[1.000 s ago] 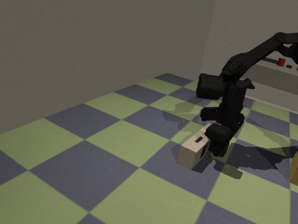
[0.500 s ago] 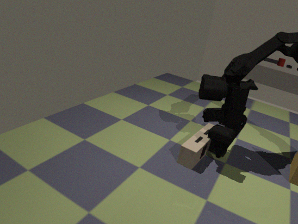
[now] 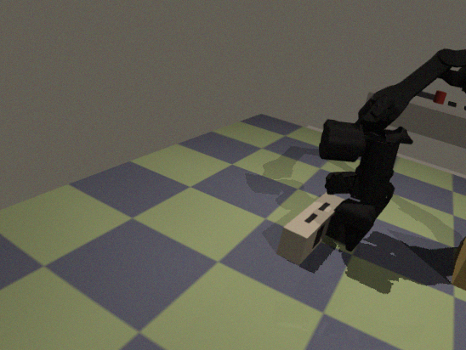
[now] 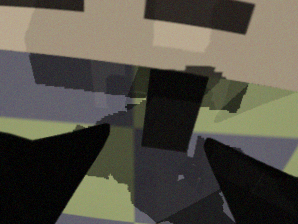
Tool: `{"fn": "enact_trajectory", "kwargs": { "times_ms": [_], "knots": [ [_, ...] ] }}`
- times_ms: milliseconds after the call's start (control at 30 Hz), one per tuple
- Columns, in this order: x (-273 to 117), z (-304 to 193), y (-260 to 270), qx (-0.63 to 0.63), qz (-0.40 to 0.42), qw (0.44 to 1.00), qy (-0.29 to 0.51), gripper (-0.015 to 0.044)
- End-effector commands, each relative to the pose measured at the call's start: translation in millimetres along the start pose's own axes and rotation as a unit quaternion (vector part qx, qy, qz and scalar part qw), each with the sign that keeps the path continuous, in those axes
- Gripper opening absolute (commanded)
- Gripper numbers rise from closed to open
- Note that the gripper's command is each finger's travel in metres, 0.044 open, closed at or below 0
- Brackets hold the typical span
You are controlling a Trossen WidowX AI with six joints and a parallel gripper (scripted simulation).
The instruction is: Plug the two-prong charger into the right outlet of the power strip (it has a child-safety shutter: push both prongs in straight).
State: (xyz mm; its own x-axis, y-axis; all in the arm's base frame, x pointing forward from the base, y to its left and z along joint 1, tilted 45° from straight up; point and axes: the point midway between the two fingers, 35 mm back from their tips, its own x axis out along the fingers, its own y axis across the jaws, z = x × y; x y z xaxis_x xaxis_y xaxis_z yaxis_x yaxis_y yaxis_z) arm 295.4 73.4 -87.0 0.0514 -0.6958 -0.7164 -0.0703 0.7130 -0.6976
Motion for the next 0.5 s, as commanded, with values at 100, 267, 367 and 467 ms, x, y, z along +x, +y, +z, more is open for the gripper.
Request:
{"fn": "enact_trajectory", "kwargs": {
  "times_ms": [100,267,367,467],
  "knots": [
    [0.2,-10.1,-0.5,0.003,0.002,1.000,0.001,0.0440],
    [0.6,-15.9,-0.4,0.003,0.002,1.000,0.001,0.0440],
    [0.9,-19.4,-0.4,0.003,0.002,1.000,0.001,0.0440],
    [1.2,-22.9,-0.4,0.003,0.002,1.000,0.001,0.0440]
  ]
}}
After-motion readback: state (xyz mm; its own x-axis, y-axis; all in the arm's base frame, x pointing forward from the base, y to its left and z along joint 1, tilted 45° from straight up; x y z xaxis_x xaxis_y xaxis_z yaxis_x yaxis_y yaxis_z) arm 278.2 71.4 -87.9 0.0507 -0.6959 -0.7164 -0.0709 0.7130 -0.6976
